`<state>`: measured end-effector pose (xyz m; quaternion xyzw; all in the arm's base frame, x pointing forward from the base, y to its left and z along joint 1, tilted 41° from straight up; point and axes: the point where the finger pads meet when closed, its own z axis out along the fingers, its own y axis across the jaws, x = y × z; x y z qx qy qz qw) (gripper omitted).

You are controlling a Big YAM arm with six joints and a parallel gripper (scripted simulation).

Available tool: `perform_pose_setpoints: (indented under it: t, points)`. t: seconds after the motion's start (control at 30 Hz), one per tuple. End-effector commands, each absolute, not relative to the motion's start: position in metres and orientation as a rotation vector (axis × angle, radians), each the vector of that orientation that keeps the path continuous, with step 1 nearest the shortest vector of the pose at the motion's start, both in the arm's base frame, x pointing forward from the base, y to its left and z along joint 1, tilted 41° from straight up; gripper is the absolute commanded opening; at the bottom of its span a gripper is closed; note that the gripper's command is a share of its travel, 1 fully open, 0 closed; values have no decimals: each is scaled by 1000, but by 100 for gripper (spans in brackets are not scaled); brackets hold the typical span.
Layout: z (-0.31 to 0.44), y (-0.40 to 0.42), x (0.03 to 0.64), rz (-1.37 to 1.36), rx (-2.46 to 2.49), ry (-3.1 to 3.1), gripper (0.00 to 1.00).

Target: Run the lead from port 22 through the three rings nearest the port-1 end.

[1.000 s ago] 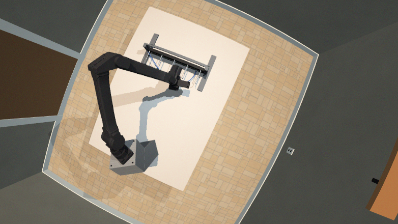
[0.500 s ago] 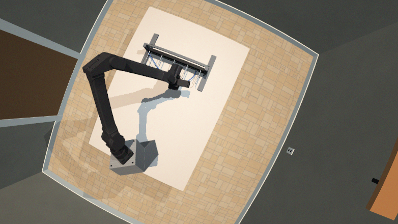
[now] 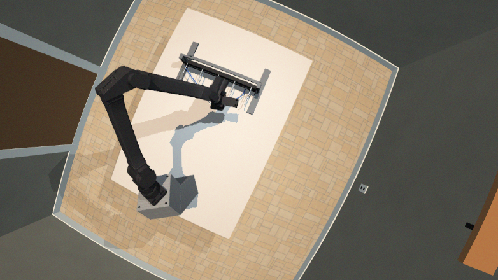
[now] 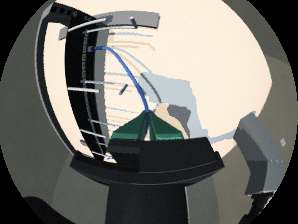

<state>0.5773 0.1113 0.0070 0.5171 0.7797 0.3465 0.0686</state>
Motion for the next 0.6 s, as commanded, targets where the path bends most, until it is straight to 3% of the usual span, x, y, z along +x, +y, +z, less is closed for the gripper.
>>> perform_pose_setpoints:
  t: [0.0,0.57]
  points:
    - [26,98,565,1048,1575,2341,0]
    - [35,101,557,1053,1571,2353,0]
